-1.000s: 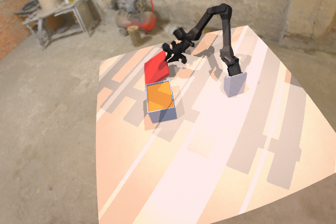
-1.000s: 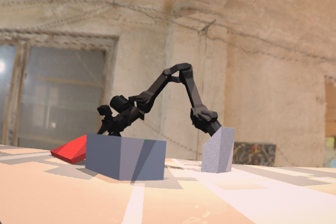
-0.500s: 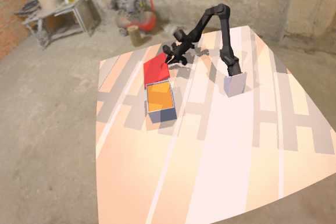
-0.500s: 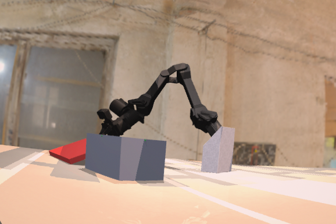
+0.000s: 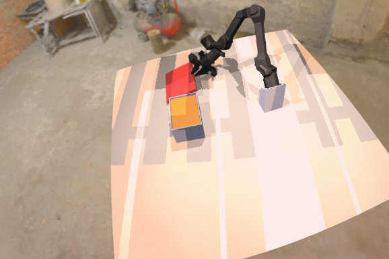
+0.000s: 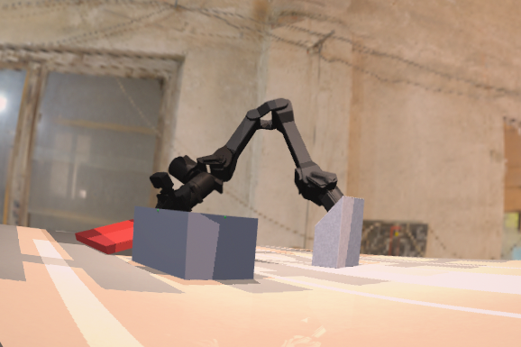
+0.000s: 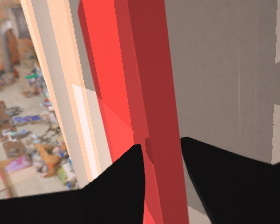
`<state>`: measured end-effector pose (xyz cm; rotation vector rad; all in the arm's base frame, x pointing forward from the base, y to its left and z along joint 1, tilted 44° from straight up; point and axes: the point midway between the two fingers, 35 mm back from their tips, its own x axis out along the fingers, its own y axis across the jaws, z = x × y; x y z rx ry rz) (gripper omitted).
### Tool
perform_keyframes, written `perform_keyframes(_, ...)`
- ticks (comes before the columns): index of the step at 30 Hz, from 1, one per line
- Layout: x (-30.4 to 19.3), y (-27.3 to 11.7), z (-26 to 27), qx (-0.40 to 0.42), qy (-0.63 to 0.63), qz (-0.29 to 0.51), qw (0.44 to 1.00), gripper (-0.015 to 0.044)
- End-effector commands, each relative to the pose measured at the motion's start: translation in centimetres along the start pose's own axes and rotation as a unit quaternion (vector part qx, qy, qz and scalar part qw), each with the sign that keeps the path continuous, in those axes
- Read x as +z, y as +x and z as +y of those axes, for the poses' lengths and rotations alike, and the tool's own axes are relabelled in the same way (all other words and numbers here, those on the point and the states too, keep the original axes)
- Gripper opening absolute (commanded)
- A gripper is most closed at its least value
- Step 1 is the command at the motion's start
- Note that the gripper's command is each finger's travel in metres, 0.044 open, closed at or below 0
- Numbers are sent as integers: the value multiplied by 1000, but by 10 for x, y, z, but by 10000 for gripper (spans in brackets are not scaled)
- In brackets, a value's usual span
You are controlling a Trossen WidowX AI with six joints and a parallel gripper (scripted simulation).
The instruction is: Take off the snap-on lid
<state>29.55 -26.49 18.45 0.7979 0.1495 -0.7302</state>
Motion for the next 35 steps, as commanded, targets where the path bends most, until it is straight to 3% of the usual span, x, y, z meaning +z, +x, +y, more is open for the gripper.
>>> perform_keyframes(1,2,-1,1,-1,-1,-2,1000,184)
perform_keyframes(4,2,-1,1,-1,-1,-2,1000,262)
perform_keyframes(6,2,-1,1,-1,-1,-2,1000,275)
perform_keyframes(12,1,-9,-6,-1,-1,-2,1000,433)
perform_keyframes(35,1,-44,-35,-2,-3,-1,1000,440)
